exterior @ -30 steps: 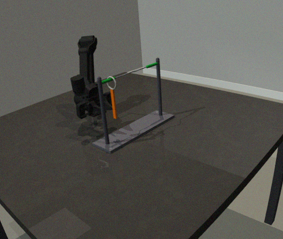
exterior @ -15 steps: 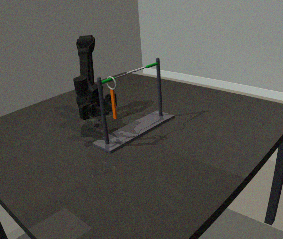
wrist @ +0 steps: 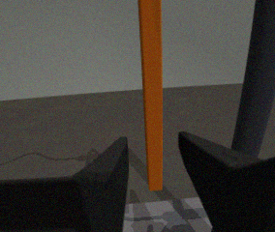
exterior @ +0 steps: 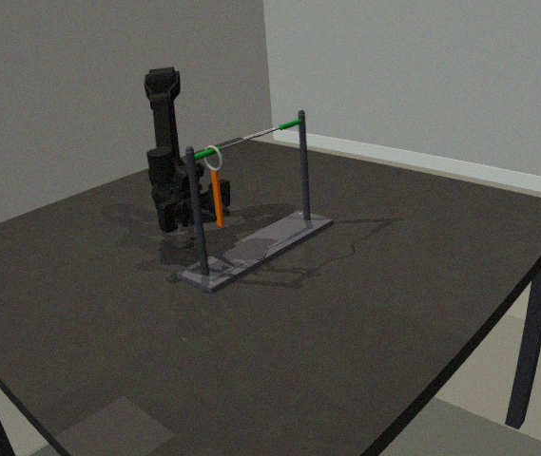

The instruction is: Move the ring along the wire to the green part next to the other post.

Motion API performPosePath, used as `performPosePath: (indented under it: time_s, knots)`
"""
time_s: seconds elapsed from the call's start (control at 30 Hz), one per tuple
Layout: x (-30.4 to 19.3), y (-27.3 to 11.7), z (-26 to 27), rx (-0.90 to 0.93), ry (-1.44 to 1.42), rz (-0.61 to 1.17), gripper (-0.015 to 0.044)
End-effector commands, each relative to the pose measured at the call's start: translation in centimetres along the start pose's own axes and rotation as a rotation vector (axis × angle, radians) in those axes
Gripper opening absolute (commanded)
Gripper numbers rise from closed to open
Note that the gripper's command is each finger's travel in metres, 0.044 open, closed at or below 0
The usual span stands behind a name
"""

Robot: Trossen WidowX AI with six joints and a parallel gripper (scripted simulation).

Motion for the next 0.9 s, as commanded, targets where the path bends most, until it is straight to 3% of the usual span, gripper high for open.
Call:
performPosePath:
  time_s: [0.0, 0.87]
  knots:
    - [-0.1, 0.6, 0.0, -0.002, 0.005, 0.001, 0.0160]
    - [-0.2, 2.5, 0.3, -0.002, 0.007, -0.002, 0.0160]
Point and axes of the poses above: the point midway between the two fingers, 35 mm back from their tips, its own y axis out along the fingers, its own z axis across the jaws, x = y × z, the point moved 1 cm from there along -y, back along the fingers, and after that the axes turned 3 degrees about -y, right-handed, at the moved point
